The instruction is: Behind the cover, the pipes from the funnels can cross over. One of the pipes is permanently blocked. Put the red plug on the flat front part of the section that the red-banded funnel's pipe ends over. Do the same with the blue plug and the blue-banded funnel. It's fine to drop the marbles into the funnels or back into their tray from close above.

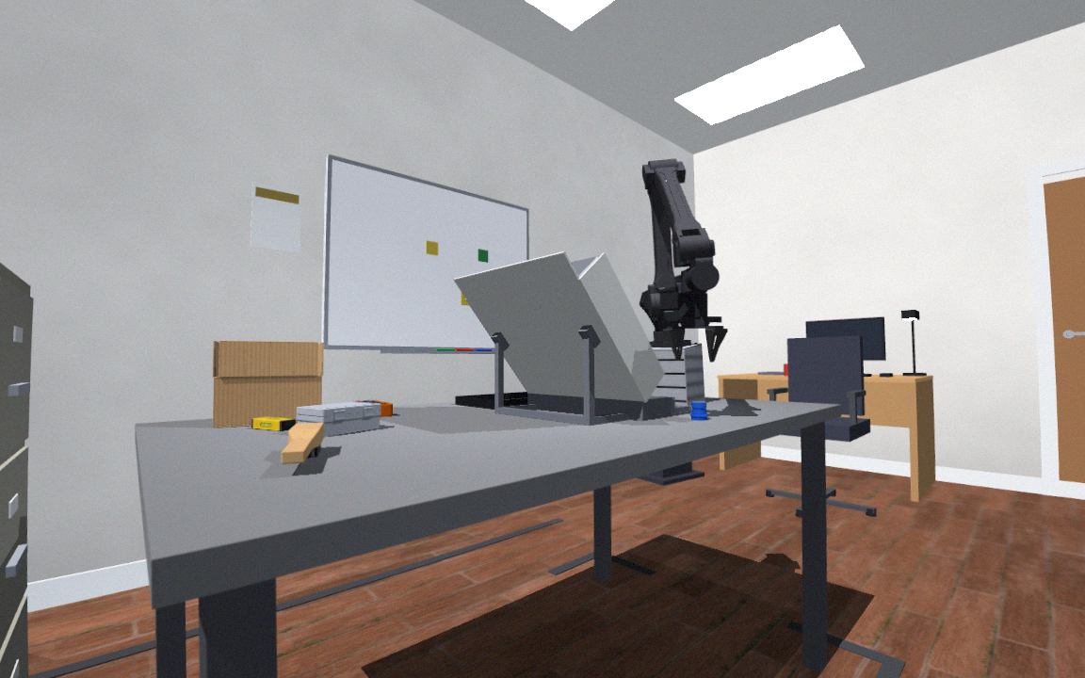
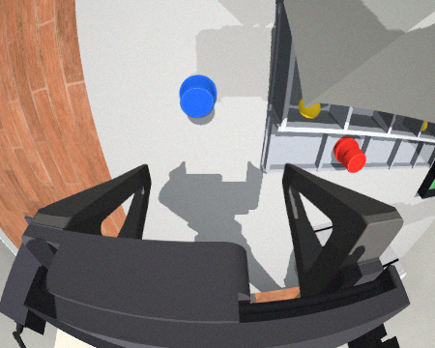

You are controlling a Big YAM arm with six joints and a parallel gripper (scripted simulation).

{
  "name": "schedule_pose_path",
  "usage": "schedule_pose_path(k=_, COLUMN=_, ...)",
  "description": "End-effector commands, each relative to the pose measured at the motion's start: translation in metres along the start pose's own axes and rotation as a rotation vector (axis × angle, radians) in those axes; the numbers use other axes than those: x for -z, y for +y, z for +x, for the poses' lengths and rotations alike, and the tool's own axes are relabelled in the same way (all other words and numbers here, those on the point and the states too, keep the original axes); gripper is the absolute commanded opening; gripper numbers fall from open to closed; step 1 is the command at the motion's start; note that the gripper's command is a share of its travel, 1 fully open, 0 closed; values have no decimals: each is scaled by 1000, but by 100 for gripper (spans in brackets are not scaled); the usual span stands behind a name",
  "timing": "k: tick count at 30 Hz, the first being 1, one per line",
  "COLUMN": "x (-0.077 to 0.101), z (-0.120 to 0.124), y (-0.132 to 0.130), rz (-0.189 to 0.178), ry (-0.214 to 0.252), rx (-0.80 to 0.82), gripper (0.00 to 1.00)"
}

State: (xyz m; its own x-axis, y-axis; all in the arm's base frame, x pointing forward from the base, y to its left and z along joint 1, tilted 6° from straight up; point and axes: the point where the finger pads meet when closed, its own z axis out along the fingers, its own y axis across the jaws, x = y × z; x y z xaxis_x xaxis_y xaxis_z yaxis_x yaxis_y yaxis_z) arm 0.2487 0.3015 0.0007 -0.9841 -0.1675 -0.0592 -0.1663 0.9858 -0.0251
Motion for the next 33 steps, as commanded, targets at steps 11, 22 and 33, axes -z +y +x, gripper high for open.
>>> schedule_pose_path(k=11, x=10, z=-18, y=24, rz=-54, ry=-65, rx=-9, gripper=87)
schedule_pose_path(k=22, x=12, z=-20, y=27, rz=-54, ry=-64, rx=-9, gripper=87)
schedule_pose_path(k=33, x=14, z=-21, y=29, rz=-51, ry=-59, rx=-9, gripper=87)
